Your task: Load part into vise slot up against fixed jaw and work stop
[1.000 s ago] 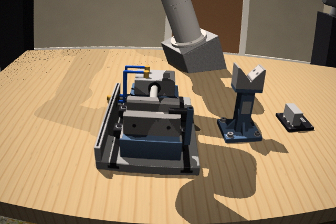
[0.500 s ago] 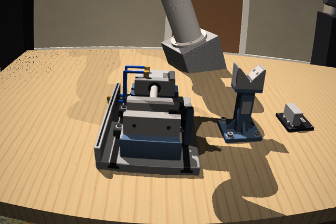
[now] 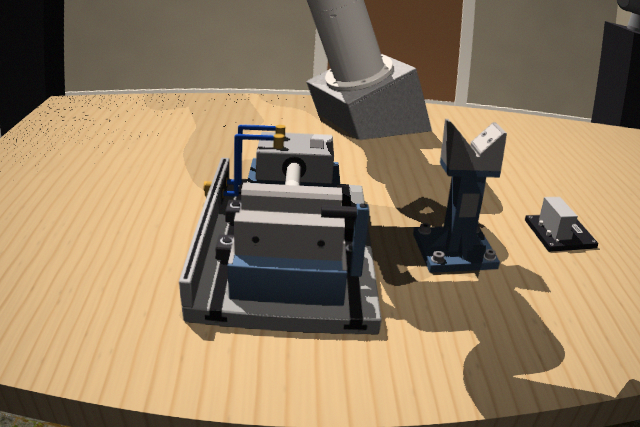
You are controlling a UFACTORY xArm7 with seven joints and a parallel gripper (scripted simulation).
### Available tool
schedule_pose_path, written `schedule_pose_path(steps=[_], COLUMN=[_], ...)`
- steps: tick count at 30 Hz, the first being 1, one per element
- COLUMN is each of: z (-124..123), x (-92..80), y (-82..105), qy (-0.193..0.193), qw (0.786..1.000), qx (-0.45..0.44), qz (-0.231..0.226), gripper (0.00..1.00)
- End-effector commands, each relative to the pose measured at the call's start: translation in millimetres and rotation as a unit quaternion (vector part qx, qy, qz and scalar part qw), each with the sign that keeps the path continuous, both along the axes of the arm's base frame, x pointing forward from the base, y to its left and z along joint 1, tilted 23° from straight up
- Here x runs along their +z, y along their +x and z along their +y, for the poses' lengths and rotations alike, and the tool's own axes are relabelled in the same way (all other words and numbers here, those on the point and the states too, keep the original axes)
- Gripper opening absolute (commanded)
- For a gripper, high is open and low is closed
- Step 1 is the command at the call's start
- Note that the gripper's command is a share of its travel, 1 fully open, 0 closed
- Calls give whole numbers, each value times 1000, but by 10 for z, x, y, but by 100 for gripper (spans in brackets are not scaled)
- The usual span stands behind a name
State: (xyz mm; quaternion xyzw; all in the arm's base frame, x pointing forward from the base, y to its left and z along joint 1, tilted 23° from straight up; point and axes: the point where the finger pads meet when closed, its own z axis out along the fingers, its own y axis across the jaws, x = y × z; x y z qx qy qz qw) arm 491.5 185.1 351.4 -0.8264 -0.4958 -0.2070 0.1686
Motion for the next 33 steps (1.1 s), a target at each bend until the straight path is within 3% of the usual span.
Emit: schedule_pose_path(steps=[1, 5, 7, 22, 24, 33], z=[12, 12, 294, 332, 551, 566], x=[10, 10, -330, -383, -743, -770], y=[4, 4, -158, -182, -345, -357], qy=[-4, -4, -83, -95, -174, -179], qw=[1000, 1000, 996, 995, 982, 981], qx=[-1, -1, 31, 36, 69, 72], qz=[-1, -1, 4, 5, 6, 6], gripper=[100, 100, 100, 100, 100, 100])
